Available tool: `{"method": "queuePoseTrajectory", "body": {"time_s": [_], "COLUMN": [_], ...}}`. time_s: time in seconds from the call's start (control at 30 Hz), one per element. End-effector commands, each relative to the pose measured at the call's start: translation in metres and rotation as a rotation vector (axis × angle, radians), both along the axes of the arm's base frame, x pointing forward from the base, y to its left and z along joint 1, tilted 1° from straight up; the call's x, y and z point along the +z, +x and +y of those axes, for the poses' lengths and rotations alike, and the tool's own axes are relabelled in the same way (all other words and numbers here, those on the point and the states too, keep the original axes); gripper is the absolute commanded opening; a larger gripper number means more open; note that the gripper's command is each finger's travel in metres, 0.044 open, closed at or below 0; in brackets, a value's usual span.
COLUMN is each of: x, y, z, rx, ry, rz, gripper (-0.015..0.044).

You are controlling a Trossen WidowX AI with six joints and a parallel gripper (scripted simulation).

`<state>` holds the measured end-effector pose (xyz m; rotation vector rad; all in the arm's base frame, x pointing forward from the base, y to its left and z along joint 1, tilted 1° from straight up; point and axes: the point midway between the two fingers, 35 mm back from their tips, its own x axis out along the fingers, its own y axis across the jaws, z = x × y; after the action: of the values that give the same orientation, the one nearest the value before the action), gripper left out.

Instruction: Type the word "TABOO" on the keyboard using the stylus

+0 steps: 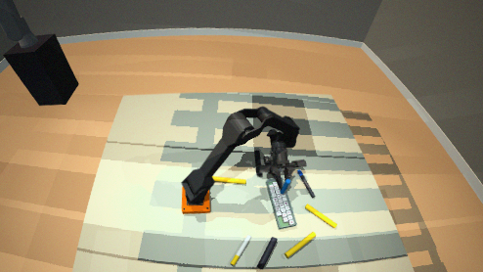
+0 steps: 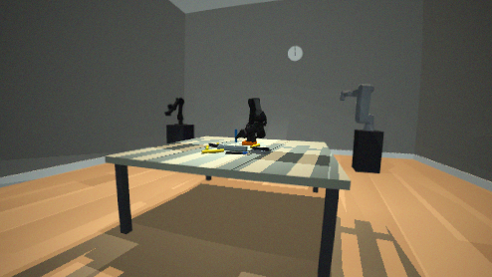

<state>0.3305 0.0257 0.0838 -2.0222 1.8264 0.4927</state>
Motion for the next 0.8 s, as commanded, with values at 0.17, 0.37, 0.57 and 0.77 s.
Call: {"method": "queuePoseTrajectory", "body": {"time_s": [0.17,0.37,0.57,0.77], "x": [-0.003,-0.007,-0.009,-0.012], "y": [-0.001,-0.001,0.0,0.0], "z": [-0.001,-0.001,-0.001,-0.001], "rx": [0.004,0.004,0.004,0.004], "ry": [-0.005,-0.005,-0.005,-0.005], "rz": [0.008,0.008,0.008,0.008], "gripper": [0.0081,0.0081,0.0081,0.0081]}}
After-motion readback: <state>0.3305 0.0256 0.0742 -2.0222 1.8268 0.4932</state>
